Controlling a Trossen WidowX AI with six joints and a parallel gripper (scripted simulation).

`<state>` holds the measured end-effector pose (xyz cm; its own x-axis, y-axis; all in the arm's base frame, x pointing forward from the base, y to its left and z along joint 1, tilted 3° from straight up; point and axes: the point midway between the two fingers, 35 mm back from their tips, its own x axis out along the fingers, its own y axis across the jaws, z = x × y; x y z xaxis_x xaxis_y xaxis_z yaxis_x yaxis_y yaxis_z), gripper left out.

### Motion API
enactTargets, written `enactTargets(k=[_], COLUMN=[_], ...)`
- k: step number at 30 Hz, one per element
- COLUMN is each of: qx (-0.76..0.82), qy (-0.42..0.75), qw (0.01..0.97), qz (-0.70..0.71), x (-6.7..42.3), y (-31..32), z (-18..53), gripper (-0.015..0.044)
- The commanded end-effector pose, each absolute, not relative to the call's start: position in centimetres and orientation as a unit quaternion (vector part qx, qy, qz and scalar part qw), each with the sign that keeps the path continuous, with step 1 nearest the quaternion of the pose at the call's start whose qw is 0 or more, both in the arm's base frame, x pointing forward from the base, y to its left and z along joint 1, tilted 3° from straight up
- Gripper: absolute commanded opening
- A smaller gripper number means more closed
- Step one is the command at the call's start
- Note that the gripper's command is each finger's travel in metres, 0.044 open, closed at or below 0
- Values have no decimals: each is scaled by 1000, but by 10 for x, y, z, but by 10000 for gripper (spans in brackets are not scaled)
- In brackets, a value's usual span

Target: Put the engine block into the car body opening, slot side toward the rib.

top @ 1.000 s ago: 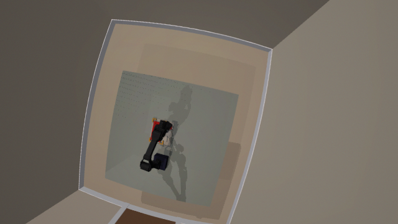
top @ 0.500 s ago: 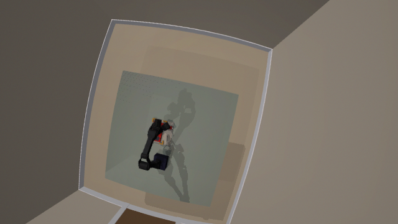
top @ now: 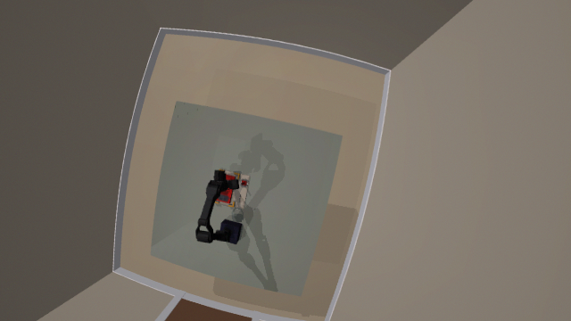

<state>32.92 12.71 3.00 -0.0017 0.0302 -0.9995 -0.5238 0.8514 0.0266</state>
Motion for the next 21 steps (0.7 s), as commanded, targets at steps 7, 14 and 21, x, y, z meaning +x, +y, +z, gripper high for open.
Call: enactTargets(k=[7, 14, 21], qx=[-83, -53, -52], qy=[702, 706, 706], qw=[699, 701, 702], qz=[109, 80, 79], x=[315, 312, 312], y=[151, 157, 157], z=[21, 19, 19], gripper=[0, 79, 158])
